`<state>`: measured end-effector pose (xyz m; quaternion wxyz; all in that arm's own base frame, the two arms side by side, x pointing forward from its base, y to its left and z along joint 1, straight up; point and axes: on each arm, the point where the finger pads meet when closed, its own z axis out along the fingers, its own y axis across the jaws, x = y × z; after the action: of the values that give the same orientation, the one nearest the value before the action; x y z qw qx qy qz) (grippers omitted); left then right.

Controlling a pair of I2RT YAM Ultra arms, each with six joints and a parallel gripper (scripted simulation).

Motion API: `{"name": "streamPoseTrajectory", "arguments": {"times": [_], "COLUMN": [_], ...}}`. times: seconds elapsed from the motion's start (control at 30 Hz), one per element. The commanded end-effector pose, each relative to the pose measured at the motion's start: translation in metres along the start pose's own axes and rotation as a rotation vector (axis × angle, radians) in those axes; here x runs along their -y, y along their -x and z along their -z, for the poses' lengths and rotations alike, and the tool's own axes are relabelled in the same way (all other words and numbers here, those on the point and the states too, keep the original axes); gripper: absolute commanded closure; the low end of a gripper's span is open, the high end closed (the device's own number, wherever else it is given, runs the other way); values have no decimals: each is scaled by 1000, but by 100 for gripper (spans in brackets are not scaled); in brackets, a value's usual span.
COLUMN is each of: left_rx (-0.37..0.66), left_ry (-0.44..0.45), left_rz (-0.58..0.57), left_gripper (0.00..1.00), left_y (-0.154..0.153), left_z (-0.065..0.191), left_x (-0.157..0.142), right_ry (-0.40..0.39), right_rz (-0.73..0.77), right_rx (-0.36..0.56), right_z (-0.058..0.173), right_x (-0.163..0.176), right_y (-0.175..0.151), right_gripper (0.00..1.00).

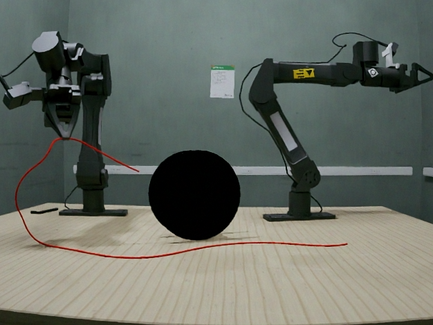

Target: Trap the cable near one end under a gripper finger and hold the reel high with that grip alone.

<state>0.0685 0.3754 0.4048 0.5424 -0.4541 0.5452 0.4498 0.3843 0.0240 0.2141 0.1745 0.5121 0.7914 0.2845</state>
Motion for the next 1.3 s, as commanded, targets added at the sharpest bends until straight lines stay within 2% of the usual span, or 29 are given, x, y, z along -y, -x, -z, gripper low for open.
{"name": "streamPoseTrajectory", "arguments": {"times": [0.0,0.17,0.43,0.53,0.67,0.73,1.1,1.27], "left_rx": [-24,-24,-24,-24,-24,-24,-24,-26], "left_ry": [4,4,4,4,4,4,4,-4], "left_rz": [-10,-10,-10,-10,-10,-10,-10,-10], "left_gripper": [0,0,0,0,7,7,25,25], "left_y": [-10,-10,-10,-10,-10,-10,-10,-11], "left_z": [-5,-5,-5,-5,-5,-5,-5,-5], "left_x": [0,0,0,0,0,0,0,3], "right_ry": [29,38,12,24,28,28,28,28], "right_rz": [25,25,17,21,22,22,22,22], "right_rx": [6,12,1,7,9,9,9,9], "right_z": [8,9,-1,6,7,7,7,7], "right_x": [-12,-14,2,-3,-3,-3,-3,-3], "right_y": [2,5,1,1,1,1,1,1], "right_gripper": [100,100,100,100,100,100,100,100]}}
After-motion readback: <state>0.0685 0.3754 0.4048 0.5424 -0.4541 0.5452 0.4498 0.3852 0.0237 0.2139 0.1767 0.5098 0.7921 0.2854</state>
